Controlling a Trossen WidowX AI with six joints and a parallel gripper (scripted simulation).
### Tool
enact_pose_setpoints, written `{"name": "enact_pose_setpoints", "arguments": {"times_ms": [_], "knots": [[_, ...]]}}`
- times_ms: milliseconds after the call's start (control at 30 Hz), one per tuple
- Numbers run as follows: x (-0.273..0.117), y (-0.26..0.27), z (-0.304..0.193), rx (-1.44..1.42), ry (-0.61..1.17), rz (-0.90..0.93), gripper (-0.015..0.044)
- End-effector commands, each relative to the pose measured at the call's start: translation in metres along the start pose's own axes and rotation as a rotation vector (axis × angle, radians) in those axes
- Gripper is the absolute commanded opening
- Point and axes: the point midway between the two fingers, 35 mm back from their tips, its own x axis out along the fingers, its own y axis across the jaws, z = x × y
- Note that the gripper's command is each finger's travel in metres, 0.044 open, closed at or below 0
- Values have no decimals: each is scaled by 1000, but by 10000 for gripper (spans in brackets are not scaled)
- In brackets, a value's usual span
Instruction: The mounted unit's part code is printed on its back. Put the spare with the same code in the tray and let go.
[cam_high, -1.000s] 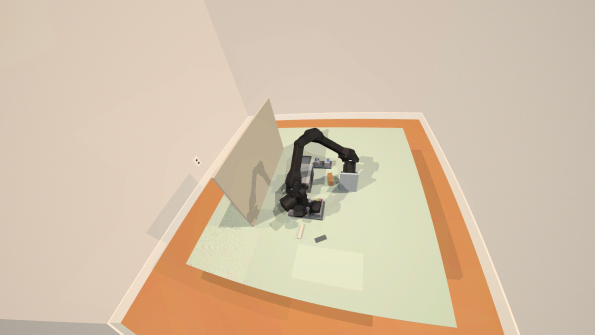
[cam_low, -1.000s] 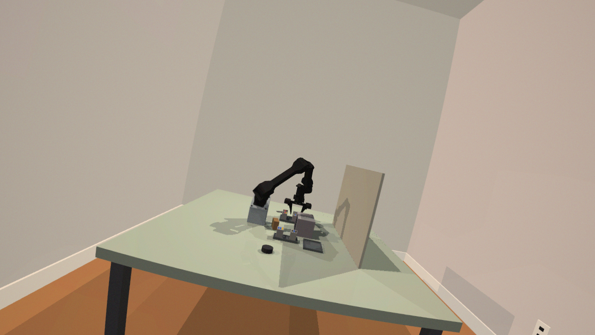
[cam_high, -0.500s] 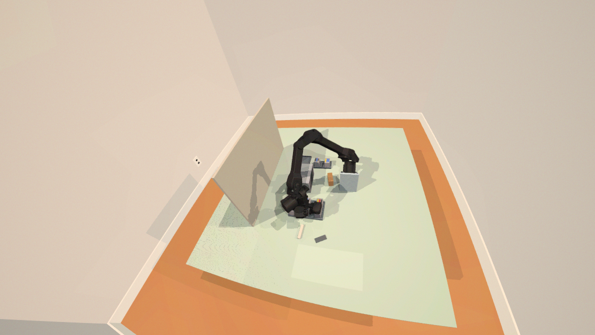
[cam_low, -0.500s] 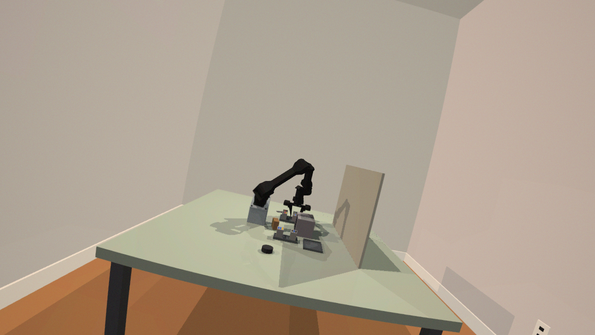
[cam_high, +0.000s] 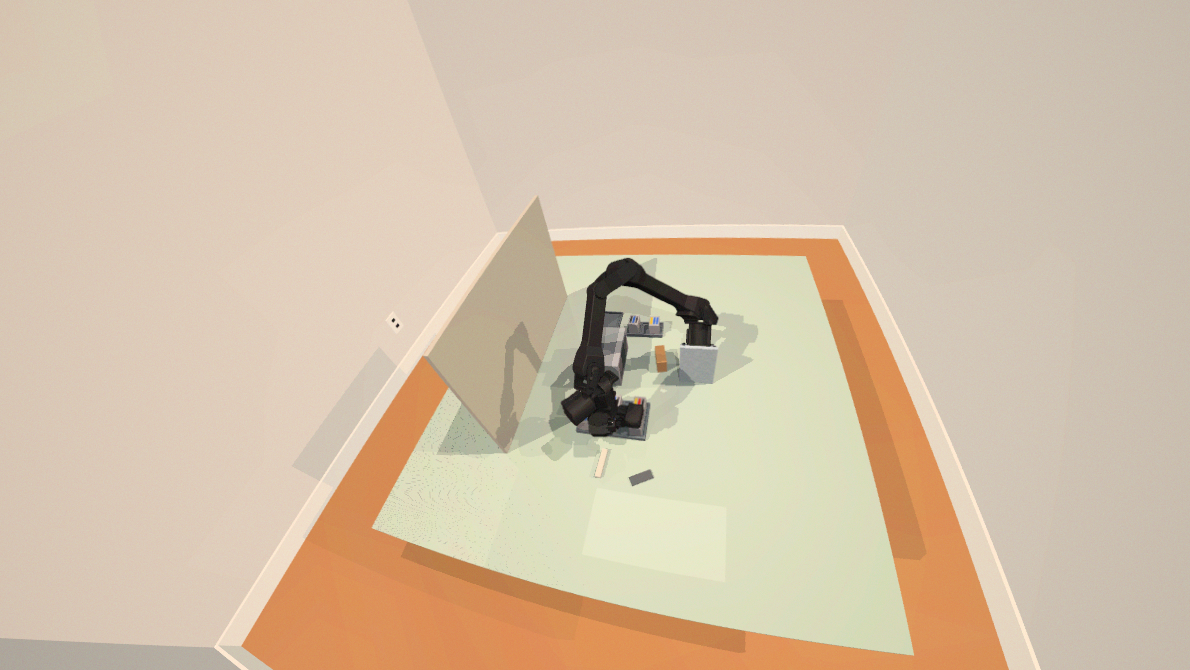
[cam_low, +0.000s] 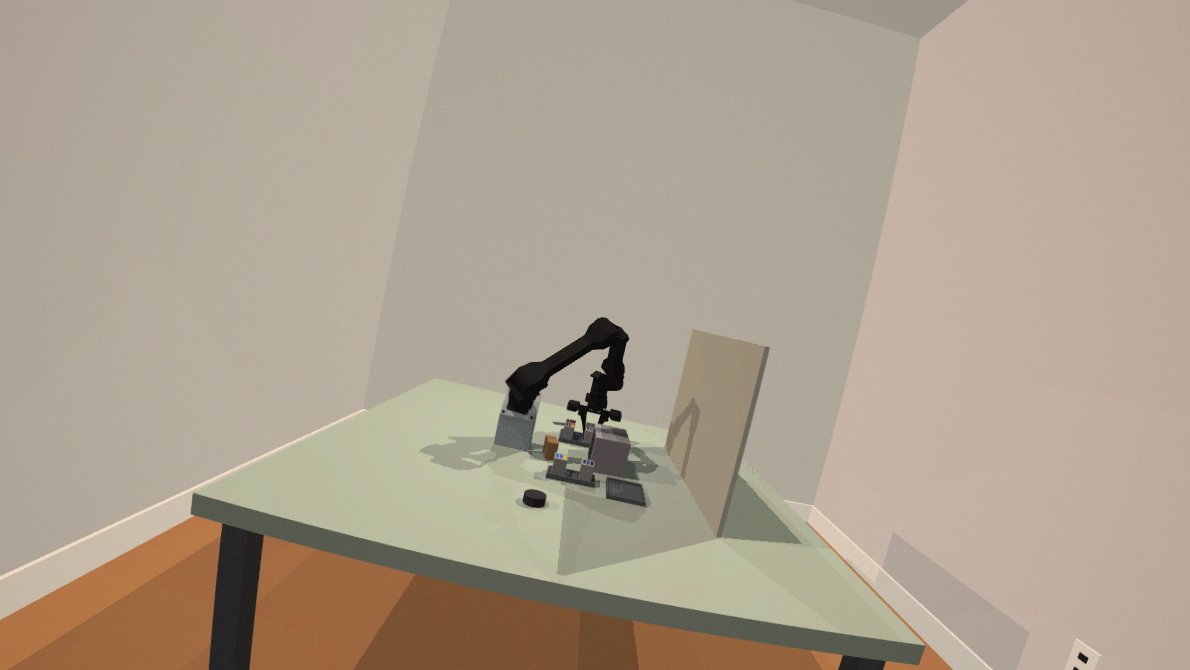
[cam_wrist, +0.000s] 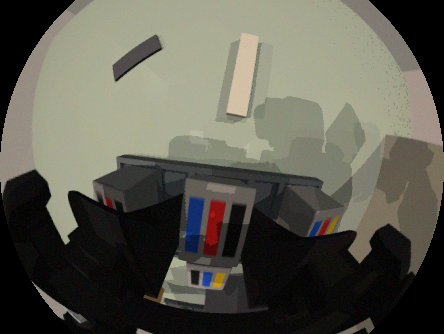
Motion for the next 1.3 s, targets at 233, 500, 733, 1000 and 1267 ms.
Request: {"name": "enact_pose_setpoints", "arguments": {"times_ms": [233, 500, 733, 1000, 1267], "knots": [[-13, -1, 1, -1, -1, -1, 0], [-78, 0, 1, -5, -1, -2, 0], [-86, -2, 3, -8, -7, -13, 0], [-133, -3, 2, -7, -5, -5, 0], [-155, -6, -3, -7, -6, -1, 0]]}}
